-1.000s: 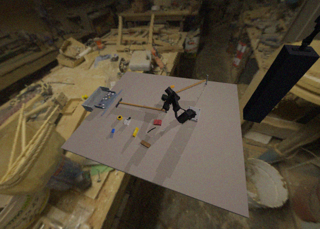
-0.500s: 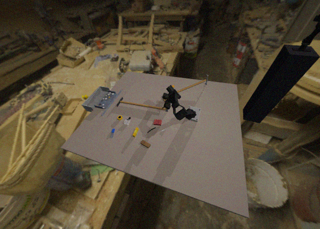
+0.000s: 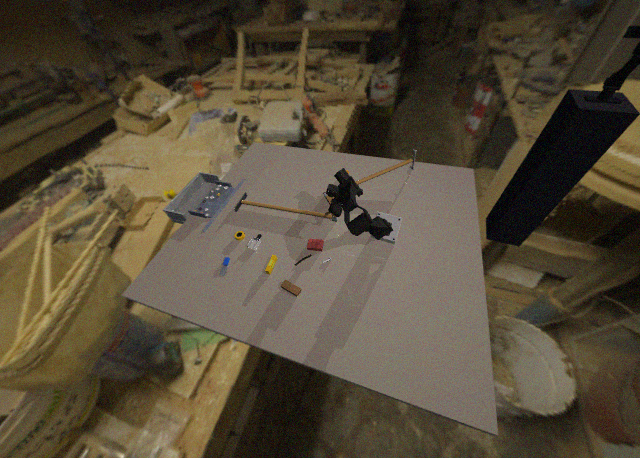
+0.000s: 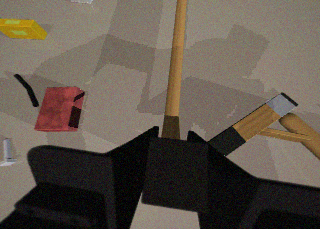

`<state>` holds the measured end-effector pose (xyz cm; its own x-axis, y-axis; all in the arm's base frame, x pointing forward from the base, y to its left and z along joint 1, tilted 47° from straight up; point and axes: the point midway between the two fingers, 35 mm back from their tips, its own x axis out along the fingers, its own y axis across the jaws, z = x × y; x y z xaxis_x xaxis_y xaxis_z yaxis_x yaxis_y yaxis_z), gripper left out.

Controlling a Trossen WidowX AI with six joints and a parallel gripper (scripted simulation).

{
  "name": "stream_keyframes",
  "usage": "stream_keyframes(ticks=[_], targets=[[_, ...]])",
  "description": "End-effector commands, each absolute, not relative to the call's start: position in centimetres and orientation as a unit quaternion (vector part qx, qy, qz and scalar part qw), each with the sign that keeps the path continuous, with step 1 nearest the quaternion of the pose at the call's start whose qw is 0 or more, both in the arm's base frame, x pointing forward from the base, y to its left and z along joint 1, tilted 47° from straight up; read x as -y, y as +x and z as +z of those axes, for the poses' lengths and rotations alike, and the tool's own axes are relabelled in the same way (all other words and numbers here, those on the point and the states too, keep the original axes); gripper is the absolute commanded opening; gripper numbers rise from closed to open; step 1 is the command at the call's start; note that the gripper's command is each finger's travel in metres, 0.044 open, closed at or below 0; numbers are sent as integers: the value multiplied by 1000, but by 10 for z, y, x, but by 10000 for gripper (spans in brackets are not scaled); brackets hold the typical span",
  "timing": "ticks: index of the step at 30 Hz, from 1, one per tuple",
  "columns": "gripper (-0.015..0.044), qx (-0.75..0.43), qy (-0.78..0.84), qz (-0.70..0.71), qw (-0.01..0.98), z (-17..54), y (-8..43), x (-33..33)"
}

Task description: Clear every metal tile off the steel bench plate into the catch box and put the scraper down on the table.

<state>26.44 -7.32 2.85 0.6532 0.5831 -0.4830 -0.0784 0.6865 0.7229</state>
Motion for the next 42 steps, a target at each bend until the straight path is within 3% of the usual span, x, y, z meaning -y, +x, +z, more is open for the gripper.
stream_keyframes(ticks=[1, 42], targets=[[0, -364, 342, 195, 844, 29, 269, 77], [0, -372, 342, 186, 842, 28, 329, 88]])
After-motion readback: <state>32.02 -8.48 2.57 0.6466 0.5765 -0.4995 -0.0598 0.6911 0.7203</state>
